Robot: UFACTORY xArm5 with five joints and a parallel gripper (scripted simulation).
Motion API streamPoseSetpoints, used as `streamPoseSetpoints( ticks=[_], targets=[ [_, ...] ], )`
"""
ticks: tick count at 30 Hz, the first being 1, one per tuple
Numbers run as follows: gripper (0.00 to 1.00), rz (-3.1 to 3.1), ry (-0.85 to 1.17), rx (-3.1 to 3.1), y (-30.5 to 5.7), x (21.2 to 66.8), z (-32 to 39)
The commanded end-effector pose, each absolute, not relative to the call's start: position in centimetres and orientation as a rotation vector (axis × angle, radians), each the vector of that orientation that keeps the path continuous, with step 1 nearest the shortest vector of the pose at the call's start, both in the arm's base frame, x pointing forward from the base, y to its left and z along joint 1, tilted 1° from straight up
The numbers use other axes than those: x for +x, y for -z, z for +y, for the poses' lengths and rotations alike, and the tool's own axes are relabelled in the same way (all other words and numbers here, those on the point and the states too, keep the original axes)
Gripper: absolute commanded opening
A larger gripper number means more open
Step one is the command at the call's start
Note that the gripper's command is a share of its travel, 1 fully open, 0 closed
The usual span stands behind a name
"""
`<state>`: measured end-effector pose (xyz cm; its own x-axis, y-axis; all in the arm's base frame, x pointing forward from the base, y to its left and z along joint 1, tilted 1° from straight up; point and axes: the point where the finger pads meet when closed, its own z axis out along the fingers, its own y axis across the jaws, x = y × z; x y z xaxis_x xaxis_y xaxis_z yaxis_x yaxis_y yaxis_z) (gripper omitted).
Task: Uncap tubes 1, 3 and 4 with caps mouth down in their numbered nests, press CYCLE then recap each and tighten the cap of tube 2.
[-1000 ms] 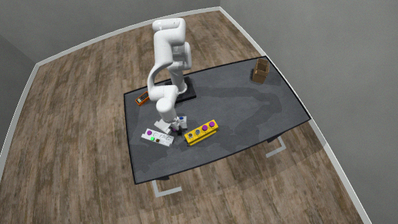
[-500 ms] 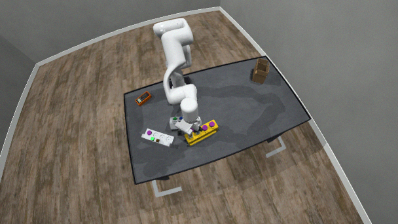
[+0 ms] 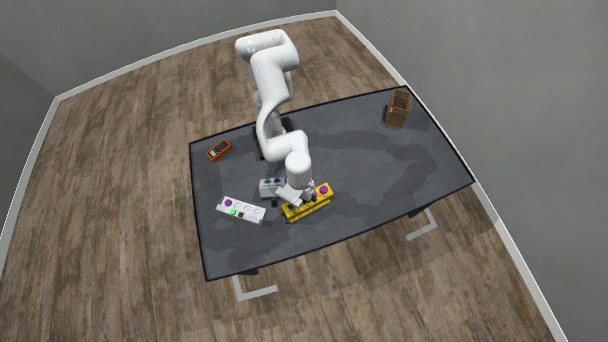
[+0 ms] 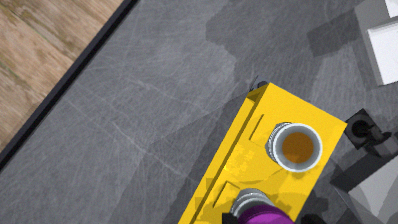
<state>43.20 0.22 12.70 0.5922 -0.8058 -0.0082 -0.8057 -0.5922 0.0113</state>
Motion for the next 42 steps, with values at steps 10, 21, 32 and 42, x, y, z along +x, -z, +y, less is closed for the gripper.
streamPoseSetpoints(
  ticks=[10,21,32,42],
  targets=[
    [0.0,-1.418,0.02,2.803,-10.9,43.3,0.3],
    [0.0,-1.418,0.02,2.803,-10.8,43.3,0.3],
    [0.0,-1.418,0.02,2.803,-10.3,43.3,0.3],
    [0.0,-1.418,0.02,2.803,-9.9,43.3,0.3]
  ],
)
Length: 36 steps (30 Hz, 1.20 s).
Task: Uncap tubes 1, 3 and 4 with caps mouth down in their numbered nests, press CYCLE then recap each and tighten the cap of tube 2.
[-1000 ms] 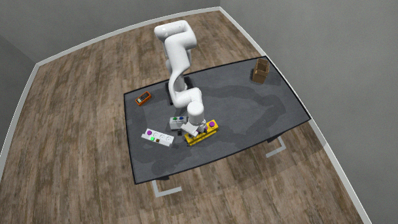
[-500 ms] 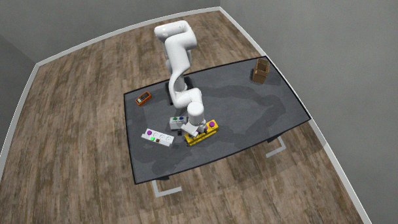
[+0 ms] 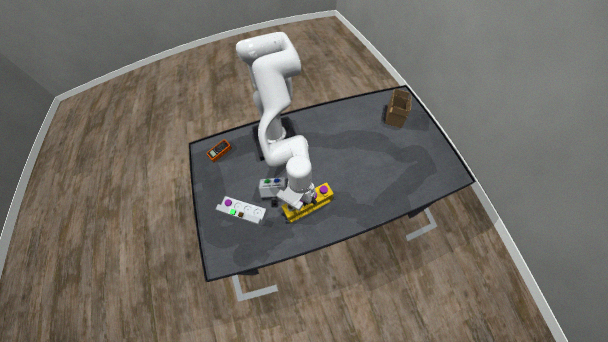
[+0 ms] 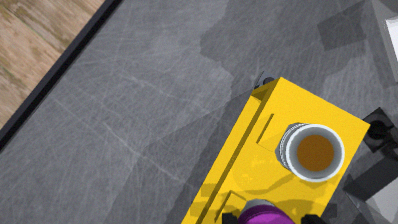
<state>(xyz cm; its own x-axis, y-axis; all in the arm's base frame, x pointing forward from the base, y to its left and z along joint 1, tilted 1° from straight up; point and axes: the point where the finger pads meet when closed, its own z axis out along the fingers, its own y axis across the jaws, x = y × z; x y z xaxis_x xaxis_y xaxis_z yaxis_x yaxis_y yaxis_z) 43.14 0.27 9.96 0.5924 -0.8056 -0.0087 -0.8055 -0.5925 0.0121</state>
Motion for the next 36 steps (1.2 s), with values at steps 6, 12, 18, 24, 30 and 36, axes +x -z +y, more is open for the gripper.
streamPoseSetpoints(
  ticks=[6,12,18,24,30,36],
  targets=[
    [0.0,-1.418,0.02,2.803,-9.91,43.25,0.27],
    [0.46,-1.418,0.02,2.803,-9.91,43.25,0.27],
    [0.46,-1.418,0.02,2.803,-9.91,43.25,0.27],
    [0.46,-1.418,0.02,2.803,-9.91,43.25,0.27],
    [0.46,-1.418,0.02,2.803,-9.91,43.25,0.27],
    [0.46,-1.553,0.02,2.729,-9.66,43.25,0.27]
  ],
)
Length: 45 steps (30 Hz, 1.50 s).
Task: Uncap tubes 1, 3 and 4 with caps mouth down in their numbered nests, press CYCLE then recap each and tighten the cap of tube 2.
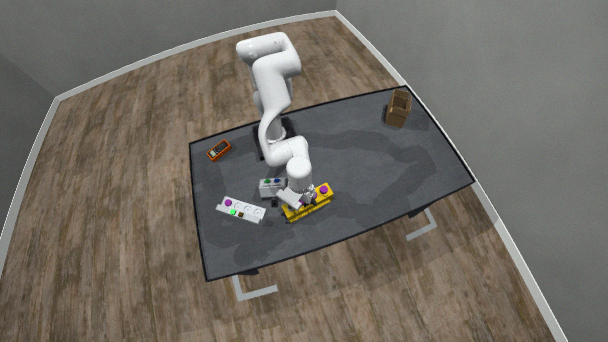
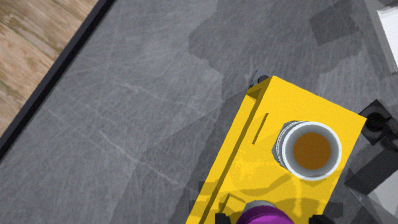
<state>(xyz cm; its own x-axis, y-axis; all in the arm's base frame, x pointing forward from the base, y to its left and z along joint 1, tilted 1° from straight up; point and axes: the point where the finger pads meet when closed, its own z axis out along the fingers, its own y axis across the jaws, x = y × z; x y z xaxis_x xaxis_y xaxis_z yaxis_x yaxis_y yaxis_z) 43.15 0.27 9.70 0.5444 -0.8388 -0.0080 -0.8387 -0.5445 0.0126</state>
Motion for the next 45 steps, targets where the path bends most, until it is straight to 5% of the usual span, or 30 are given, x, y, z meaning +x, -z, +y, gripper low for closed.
streamPoseSetpoints(
  ticks=[1,14,15,45],
  targets=[
    [0.46,-1.553,0.02,2.729,-9.61,43.25,0.27],
    [0.46,-1.553,0.02,2.729,-9.17,43.24,0.28],
    [0.0,-1.553,0.02,2.729,-9.17,43.24,0.28],
    [0.0,-2.14,0.019,2.294,-9.1,43.24,0.28]
  ],
)
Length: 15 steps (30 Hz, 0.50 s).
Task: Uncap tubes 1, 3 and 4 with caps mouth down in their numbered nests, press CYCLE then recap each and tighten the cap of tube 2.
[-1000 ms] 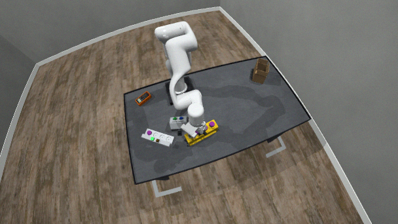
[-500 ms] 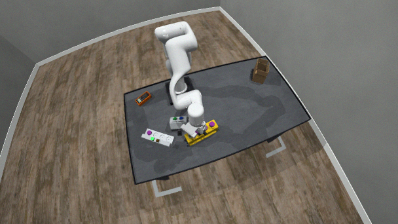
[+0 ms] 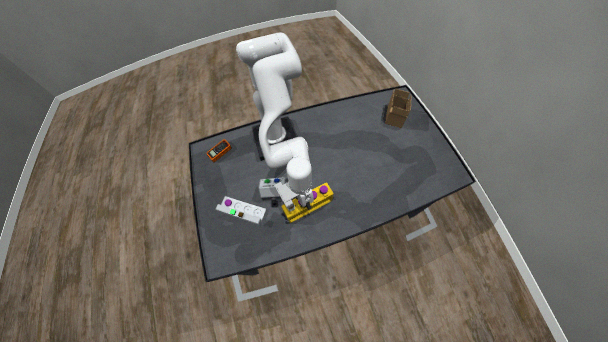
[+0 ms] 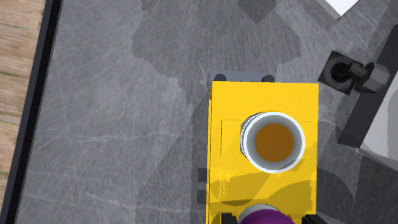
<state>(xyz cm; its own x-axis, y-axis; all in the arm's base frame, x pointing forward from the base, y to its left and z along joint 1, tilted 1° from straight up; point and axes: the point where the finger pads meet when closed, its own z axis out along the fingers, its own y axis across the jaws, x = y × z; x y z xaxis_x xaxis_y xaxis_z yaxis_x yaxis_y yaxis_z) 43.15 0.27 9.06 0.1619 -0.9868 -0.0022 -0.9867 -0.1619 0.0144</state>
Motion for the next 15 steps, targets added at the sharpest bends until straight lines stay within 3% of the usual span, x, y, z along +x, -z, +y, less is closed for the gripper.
streamPoseSetpoints(
  ticks=[1,15],
  targets=[
    [0.0,-2.178,0.019,2.258,-9.09,43.24,0.28],
    [0.0,-2.476,0.017,1.924,-9.05,43.24,0.28]
  ],
)
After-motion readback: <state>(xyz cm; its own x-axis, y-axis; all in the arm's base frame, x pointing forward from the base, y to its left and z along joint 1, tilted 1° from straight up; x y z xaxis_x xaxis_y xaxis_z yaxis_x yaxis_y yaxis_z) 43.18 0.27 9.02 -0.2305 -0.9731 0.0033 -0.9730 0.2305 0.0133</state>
